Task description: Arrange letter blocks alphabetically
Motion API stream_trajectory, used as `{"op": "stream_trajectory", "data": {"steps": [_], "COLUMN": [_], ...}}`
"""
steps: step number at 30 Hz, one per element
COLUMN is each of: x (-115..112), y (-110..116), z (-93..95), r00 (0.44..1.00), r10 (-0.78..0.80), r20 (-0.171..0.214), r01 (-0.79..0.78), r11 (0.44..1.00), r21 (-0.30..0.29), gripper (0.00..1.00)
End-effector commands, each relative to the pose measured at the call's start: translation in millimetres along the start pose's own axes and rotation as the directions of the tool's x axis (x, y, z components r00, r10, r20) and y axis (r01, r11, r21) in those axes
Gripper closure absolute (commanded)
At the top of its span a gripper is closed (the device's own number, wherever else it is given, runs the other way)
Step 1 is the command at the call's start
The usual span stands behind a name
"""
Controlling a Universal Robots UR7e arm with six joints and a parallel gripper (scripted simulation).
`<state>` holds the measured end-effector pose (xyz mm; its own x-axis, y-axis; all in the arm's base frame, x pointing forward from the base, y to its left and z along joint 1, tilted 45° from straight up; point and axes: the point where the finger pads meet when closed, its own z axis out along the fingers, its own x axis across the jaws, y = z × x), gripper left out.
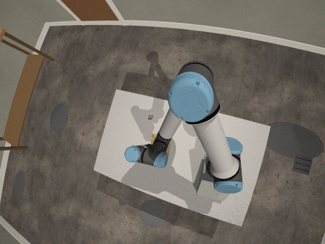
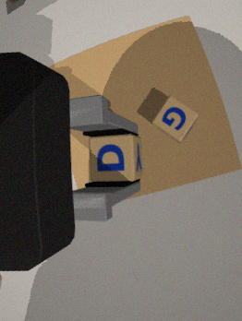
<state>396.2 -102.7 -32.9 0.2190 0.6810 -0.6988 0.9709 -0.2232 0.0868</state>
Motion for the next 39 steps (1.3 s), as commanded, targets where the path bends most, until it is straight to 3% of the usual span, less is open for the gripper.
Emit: {"op": "stream_trajectory", "data": {"steps": [1, 6, 12, 39], "x": [-0.2, -0.1, -0.2, 0.0], "y": [-0.5, -0.4, 0.6, 1.1], "z": [26.0, 42.0, 47.7, 47.7], "r00": [1.000, 1.000, 1.000, 1.000], "r10": [-0.001, -0.001, 0.001, 0.001], "r20": [0.000, 0.000, 0.000, 0.000], "r01": [0.001, 0.001, -0.001, -0.001], "r11": [1.000, 1.000, 1.000, 1.000], "r21": [-0.002, -0.002, -0.003, -0.006], "gripper": [0.51, 0.51, 0.51, 0.51]}}
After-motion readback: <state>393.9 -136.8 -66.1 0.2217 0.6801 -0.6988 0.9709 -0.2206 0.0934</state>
